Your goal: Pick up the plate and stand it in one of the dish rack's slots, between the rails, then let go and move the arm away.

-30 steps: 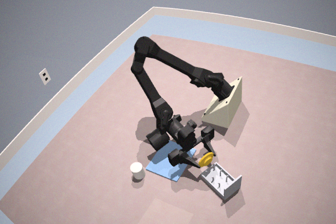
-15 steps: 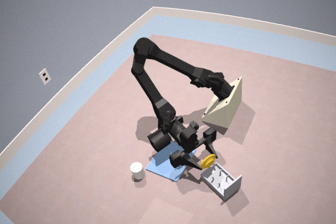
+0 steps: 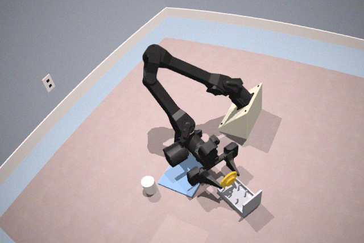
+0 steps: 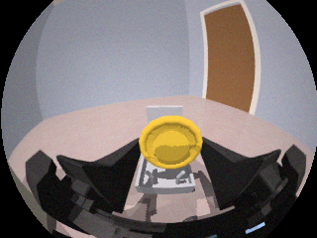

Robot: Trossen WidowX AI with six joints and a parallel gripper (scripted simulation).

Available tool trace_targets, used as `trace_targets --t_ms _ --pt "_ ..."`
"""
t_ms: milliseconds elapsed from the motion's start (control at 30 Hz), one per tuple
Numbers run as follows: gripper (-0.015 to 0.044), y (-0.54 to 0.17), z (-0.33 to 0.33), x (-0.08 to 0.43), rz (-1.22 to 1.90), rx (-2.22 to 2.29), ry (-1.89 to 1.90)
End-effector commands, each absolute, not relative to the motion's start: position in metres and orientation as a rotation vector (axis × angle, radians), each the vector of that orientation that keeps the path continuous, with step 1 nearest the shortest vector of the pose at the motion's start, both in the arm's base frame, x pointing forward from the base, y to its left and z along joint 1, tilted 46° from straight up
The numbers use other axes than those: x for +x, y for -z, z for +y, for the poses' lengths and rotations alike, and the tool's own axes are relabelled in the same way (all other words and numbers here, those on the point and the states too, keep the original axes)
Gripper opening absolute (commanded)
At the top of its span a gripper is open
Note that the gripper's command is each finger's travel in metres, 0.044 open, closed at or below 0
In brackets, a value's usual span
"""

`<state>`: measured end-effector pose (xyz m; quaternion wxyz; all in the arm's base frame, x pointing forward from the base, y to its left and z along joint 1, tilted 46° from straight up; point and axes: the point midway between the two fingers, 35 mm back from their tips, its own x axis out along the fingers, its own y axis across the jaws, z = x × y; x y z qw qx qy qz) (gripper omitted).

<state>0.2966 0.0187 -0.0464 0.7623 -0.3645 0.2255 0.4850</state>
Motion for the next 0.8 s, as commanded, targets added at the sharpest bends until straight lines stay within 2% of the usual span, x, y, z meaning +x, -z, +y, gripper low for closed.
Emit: trace_targets --t_ms 0,700,767 --pt "0.0 0.054 0.025 0.296 0.497 -0.786 -1.063" --pt "0.0 0.065 0.012 0.294 0.505 -0.788 -1.056" --pt "0.0052 0.066 0.012 0.294 0.504 -0.79 -1.058"
